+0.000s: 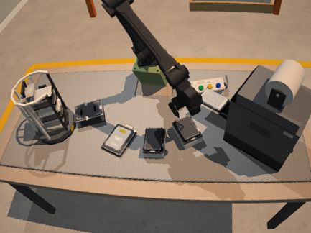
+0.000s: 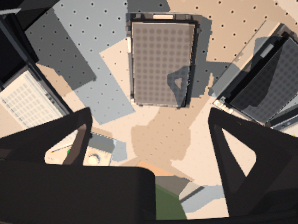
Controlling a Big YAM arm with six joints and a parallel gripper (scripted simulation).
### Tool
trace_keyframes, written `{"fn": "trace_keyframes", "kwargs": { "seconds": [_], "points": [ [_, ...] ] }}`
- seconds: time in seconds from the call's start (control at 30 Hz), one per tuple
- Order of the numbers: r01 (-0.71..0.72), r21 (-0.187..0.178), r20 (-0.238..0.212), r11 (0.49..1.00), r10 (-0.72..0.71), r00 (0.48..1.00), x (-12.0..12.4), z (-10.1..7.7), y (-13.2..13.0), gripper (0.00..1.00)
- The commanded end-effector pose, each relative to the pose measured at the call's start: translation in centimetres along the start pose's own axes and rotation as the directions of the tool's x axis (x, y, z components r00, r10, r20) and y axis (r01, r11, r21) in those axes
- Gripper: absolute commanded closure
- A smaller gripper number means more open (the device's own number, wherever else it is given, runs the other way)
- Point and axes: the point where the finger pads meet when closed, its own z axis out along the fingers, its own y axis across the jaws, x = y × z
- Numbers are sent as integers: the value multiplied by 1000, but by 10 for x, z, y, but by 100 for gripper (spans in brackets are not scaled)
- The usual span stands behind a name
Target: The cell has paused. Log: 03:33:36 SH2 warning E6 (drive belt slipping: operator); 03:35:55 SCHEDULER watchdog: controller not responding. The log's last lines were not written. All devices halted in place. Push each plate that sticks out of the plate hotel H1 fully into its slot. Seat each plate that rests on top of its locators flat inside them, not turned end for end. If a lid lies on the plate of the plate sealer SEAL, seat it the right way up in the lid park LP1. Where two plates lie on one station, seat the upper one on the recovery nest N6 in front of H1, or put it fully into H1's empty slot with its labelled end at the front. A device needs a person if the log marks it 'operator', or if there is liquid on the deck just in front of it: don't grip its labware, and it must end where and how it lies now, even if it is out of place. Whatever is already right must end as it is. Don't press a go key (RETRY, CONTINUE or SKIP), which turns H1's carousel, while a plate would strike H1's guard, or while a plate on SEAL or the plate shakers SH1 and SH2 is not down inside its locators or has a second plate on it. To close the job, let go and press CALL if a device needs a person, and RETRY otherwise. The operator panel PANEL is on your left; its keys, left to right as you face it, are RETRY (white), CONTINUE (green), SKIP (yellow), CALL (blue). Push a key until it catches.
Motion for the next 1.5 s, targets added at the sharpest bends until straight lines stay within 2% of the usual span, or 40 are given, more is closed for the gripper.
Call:
{"fn": "trace_keyframes", "kwargs": {
  "seconds": [0.0, 0.03, 0.17, 0.2, 0.47, 0.57, 0.63, 0.7, 0.77, 0.8, 0.83, 1.47],
  "points": [
    [-9, -1, 21, 1000, 9, 1000, -13, -19, 3, 0],
    [-5, 1, 7, 1000, 5, 1000, -9, -17, 5, 0],
    [-19, 7, -2, 1000, 19, 1000, -9, -18, -1, 0],
    [-20, -1, 35, 1000, 20, 999, -18, -34, 1, 0],
    [-12, -5, 37, 1000, 12, 999, -18, -57, 7, 0],
    [-6, 1, 1, 1000, 6, 1000, -7, -53, 8, 0],
    [-12, -6, 37, 1000, 13, 999, -17, -71, 8, 0],
    [-12, -6, 37, 1000, 13, 999, -17, -71, 8, 0],
    [-21, 8, -7, 1000, 21, 1000, -11, -56, 3, 0],
    [-15, 11, -31, 1000, 16, 999, 1, -49, 3, 0],
    [-12, 11, -34, 1000, 13, 999, 2, -48, 3, 0],
    [-10, 11, -30, 1000, 11, 999, 2, -49, 3, 0]
  ]
}}
